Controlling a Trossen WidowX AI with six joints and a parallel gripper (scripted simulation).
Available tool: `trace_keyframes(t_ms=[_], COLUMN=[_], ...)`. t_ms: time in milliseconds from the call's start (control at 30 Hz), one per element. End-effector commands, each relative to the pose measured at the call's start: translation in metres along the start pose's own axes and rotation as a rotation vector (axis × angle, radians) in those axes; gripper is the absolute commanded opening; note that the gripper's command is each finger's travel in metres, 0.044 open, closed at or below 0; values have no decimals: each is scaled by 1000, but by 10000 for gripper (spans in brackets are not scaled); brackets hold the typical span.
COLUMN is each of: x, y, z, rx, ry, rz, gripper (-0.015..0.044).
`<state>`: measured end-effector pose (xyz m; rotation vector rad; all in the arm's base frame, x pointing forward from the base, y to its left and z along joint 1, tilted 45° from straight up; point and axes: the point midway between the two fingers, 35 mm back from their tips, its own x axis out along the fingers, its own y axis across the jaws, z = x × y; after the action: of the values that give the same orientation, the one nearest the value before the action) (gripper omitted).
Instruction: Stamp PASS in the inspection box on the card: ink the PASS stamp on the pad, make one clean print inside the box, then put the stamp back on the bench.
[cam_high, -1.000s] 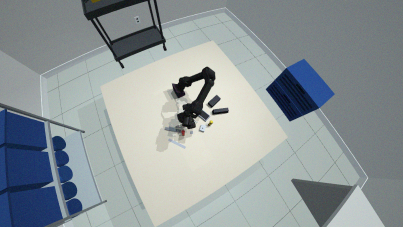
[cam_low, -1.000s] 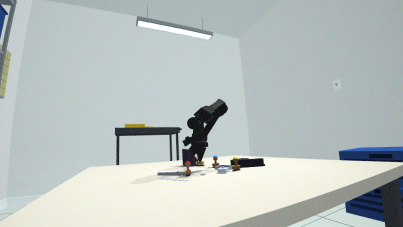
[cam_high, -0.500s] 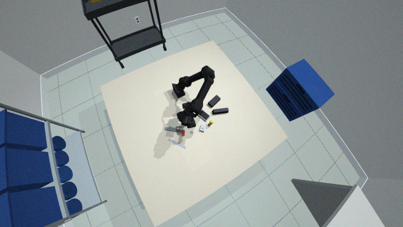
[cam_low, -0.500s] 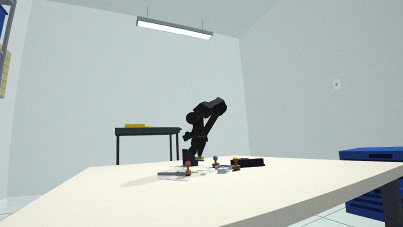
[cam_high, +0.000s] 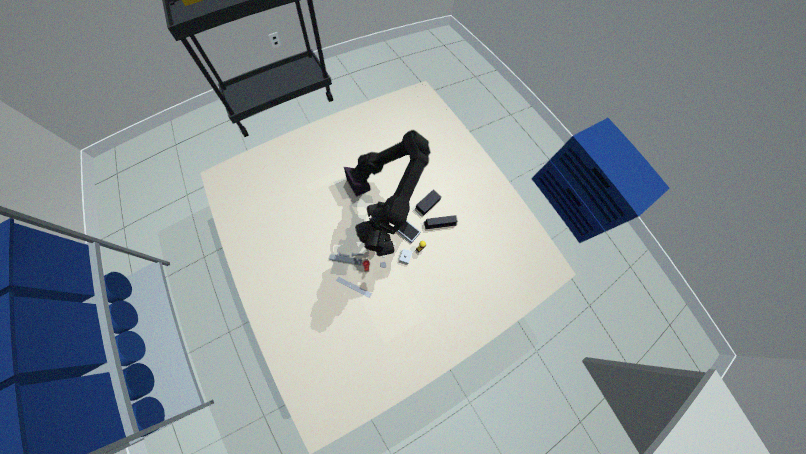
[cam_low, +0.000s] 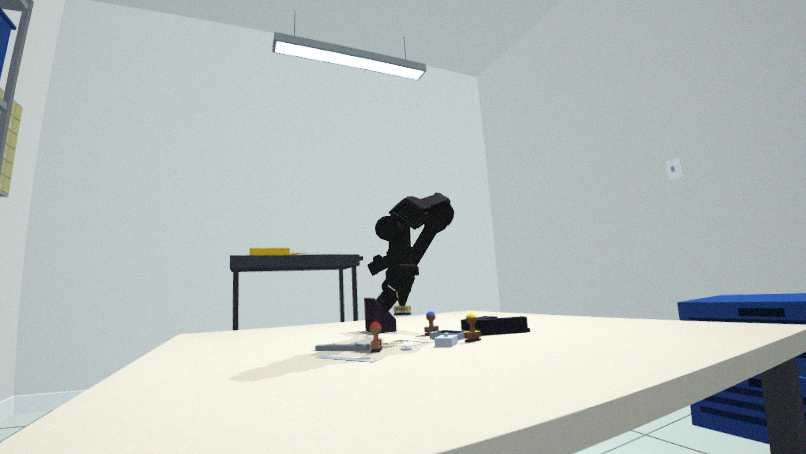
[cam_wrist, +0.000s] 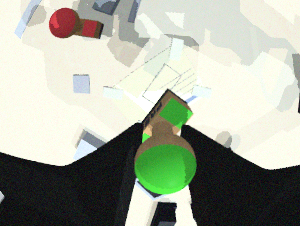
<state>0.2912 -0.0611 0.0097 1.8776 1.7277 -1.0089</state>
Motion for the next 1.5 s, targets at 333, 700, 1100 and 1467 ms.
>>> trace_keyframes(t_ms=[333, 700, 1100, 1467], x=[-7, -6, 2, 20], y=[37, 37, 38, 39], z=[-105, -195, -197, -198], rx=[-12, -20, -20, -20], ry=[-10, 14, 14, 14], rz=[16, 6, 6, 7], gripper=[0, 0, 0, 0])
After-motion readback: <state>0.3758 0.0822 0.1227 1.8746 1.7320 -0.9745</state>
